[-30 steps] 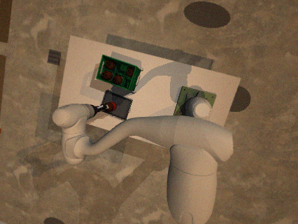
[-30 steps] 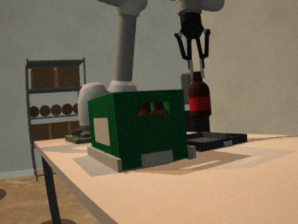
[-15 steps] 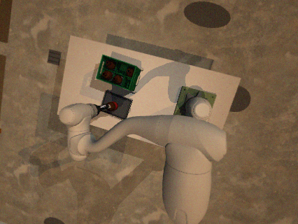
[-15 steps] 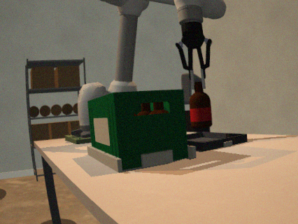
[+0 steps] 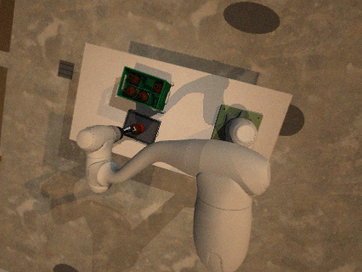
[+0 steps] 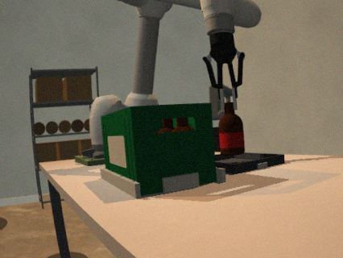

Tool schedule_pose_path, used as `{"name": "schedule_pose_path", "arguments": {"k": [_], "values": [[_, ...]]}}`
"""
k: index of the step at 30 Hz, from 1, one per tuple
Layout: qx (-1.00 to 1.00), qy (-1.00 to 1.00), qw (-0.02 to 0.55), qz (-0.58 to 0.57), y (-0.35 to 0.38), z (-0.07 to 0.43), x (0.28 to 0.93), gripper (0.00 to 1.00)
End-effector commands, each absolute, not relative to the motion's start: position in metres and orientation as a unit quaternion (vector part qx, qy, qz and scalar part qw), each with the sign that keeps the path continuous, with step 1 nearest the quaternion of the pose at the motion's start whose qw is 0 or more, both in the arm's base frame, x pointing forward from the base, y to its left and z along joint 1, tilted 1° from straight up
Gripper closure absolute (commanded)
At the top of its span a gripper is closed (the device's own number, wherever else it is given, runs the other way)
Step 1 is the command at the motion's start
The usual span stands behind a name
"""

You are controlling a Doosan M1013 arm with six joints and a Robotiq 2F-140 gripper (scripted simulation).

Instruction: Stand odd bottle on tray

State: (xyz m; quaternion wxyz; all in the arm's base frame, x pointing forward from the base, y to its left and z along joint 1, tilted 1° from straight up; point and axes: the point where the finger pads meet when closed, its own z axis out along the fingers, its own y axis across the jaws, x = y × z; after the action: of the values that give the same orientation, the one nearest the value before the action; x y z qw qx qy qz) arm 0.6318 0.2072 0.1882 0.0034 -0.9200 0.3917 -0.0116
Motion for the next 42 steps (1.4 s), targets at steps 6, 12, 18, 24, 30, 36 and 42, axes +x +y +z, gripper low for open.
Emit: {"name": "schedule_pose_path", "arguments": {"k": [6, 12, 18, 24, 30, 36, 42], "values": [[-0.92, 0.392, 0.004, -0.012, 0.2072, 0.1815, 0.632, 1.0], [-0.92, 0.392, 0.004, -0.012, 0.2072, 0.1804, 0.632, 1.0], [-0.92, 0.392, 0.004, -0.012, 0.2072, 0.18, 0.632, 1.0], [-0.92, 0.392, 0.004, -0.012, 0.2072, 0.18, 0.632, 1.0], [-0.92, 0.392, 0.004, -0.012, 0.2072, 0.18, 0.632, 1.0], [-0.92, 0.392, 0.004, -0.012, 0.2072, 0.18, 0.632, 1.0], [-0.92, 0.392, 0.004, -0.012, 0.2072, 0.18, 0.632, 1.0]]}}
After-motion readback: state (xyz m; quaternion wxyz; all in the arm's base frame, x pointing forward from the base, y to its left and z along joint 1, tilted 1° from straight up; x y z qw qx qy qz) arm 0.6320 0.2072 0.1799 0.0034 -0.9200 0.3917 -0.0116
